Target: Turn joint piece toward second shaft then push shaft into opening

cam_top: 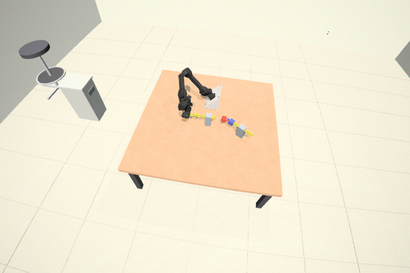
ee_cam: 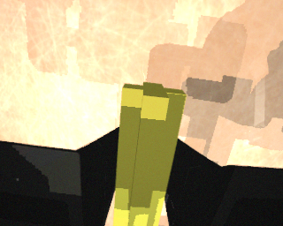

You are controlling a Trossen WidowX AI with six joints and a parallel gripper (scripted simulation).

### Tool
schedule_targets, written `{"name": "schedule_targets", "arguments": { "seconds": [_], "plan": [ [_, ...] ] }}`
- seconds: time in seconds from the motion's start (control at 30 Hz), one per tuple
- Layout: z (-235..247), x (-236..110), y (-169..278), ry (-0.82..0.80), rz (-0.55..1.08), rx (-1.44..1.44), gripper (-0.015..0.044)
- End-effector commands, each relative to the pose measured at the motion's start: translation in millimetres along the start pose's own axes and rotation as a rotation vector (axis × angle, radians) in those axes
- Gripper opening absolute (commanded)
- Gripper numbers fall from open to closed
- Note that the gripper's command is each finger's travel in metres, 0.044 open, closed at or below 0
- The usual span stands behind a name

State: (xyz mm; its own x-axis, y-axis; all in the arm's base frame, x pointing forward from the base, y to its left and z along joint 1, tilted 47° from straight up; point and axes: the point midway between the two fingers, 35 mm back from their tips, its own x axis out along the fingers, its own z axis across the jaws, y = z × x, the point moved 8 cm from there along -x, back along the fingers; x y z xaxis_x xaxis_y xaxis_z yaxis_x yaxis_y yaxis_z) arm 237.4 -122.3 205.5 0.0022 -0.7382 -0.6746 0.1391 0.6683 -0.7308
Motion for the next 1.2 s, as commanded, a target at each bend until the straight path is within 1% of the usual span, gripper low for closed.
{"name": "schedule_targets", "arguments": {
  "seconds": [0.0, 0.53, 0.57, 0.77, 0.8, 1.17],
  "plan": [
    [0.0, 0.0, 0.0, 0.0, 0.0, 0.0, 0.0067],
    [8.7, 2.5, -2.7, 0.121, 0.004, -0.004, 0.0067],
    [7.3, 0.8, -2.9, 0.094, -0.001, -0.004, 0.006],
    [7.3, 0.8, -2.9, 0.094, -0.001, -0.004, 0.002],
    [7.3, 0.8, -2.9, 0.094, -0.001, -0.004, 0.0],
    [8.7, 1.2, 6.5, 0.11, 0.003, -0.004, 0.0]
  ]
}}
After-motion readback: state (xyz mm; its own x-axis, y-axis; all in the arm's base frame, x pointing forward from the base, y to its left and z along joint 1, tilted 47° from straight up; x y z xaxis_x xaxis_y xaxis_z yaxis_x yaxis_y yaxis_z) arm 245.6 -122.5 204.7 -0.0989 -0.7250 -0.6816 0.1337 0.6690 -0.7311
